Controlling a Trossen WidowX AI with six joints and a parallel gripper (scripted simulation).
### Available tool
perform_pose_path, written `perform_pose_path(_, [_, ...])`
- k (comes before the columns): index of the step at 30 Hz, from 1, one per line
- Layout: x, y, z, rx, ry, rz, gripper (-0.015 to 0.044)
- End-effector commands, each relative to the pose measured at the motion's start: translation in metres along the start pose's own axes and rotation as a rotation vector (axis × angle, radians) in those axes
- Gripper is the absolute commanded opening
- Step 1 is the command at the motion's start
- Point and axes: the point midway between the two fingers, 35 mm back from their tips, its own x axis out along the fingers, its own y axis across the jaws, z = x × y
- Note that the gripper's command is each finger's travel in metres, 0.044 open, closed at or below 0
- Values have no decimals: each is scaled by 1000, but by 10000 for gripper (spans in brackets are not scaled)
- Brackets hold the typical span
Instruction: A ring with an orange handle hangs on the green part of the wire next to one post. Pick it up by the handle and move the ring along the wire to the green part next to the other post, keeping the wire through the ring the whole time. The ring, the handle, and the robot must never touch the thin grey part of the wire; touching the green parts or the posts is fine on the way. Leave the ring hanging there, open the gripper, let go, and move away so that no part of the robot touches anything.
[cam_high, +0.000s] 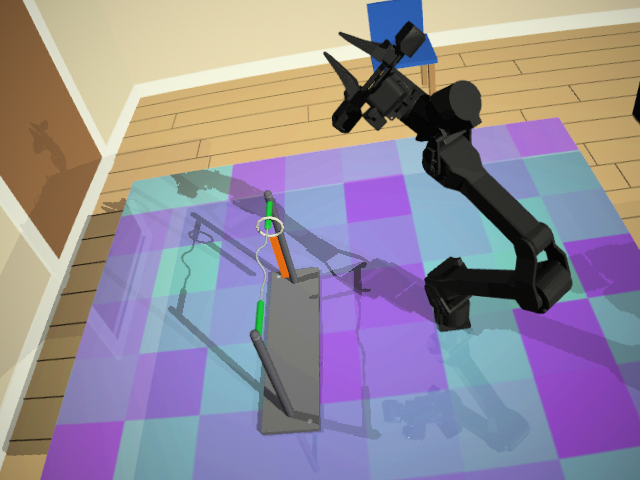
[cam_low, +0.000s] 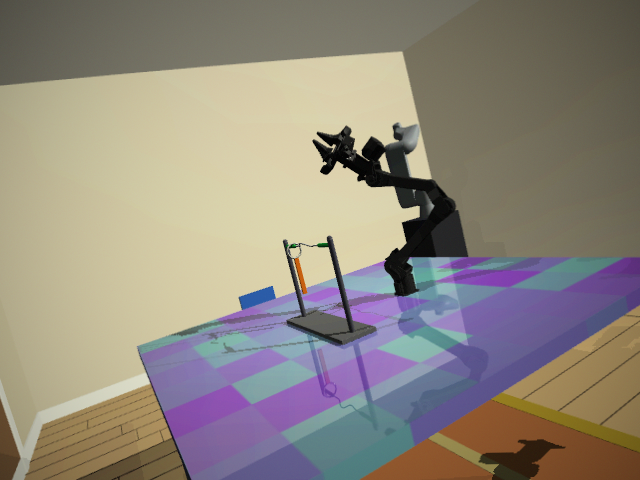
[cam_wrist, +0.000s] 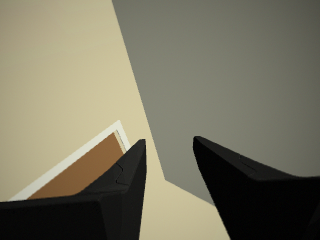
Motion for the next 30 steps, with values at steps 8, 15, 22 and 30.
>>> perform_pose_path(8, [-42,121,-97,272,209,314,160])
perform_pose_path(15, [-98,200,-139,492,357,498,160])
perform_pose_path(22, [-167,271,-159,738,509,657,160])
perform_pose_path(30, [-257,337,-154,1044,687,803,160])
